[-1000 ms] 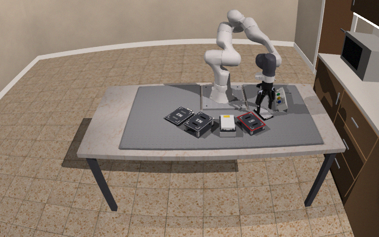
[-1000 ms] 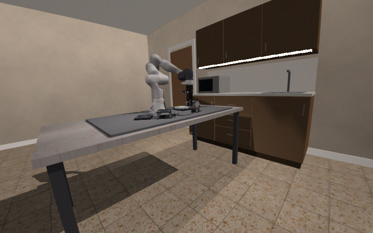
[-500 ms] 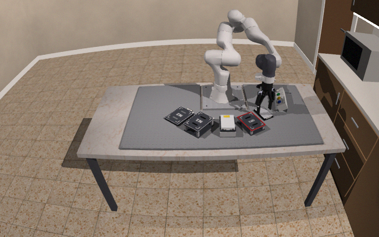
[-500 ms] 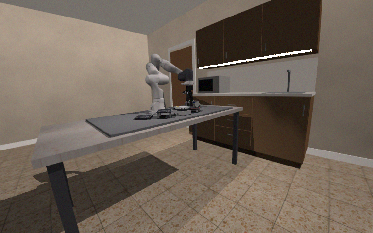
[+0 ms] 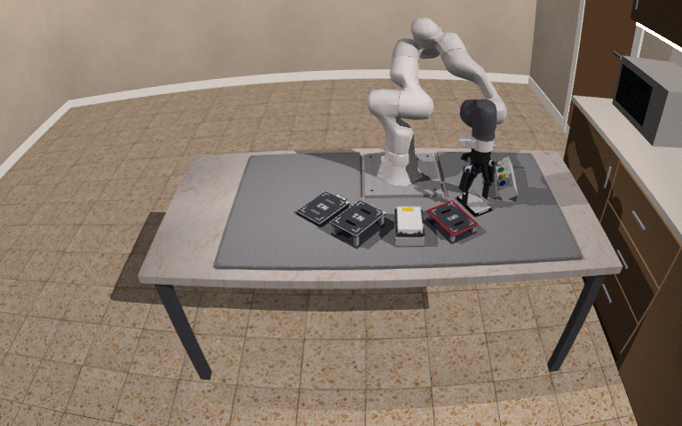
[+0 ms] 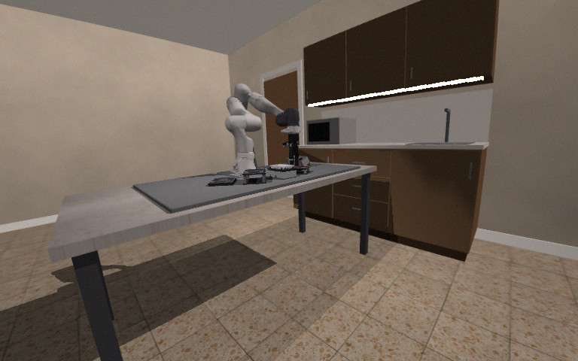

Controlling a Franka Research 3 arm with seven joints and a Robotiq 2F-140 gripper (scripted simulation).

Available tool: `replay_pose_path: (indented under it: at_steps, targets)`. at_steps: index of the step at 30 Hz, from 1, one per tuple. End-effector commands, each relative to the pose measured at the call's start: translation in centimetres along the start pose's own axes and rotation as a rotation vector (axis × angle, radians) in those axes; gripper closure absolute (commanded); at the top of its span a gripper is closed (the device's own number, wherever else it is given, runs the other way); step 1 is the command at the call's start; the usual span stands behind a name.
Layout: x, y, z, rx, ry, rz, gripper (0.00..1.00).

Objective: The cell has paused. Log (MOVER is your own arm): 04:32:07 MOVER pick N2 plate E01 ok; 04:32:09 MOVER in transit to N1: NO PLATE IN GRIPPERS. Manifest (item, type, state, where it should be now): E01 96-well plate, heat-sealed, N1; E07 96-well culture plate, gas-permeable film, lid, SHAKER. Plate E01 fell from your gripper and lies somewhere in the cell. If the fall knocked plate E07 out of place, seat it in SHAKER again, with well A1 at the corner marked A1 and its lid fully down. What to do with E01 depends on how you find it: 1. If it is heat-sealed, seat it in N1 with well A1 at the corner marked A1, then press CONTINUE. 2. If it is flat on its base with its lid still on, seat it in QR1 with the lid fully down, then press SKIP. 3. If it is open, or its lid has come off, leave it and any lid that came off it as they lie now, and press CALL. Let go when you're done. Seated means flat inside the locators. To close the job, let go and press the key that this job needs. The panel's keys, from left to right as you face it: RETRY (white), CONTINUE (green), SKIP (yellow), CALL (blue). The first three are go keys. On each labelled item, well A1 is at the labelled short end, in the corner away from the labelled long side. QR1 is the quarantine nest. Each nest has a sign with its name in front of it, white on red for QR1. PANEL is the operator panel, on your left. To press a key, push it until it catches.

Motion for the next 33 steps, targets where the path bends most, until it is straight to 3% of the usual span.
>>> replay_pose_path:
  at_steps: [1, 33]
  targets:
    - [-0.1, 0.2, 0.0, 0.007, 0.003, -0.006, 0.30]
    - [-1.3, 0.2, 0.0, 0.007, 0.003, -0.006, 0.30]
Point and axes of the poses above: the point where the finger pads meet when closed, its own x axis back along the fingers, its own z axis across the jaws, y = z × x, the point moved 6 cm from there along x, back along the fingers, and after that the axes turned 2 degrees about x, right-handed, at the moved point
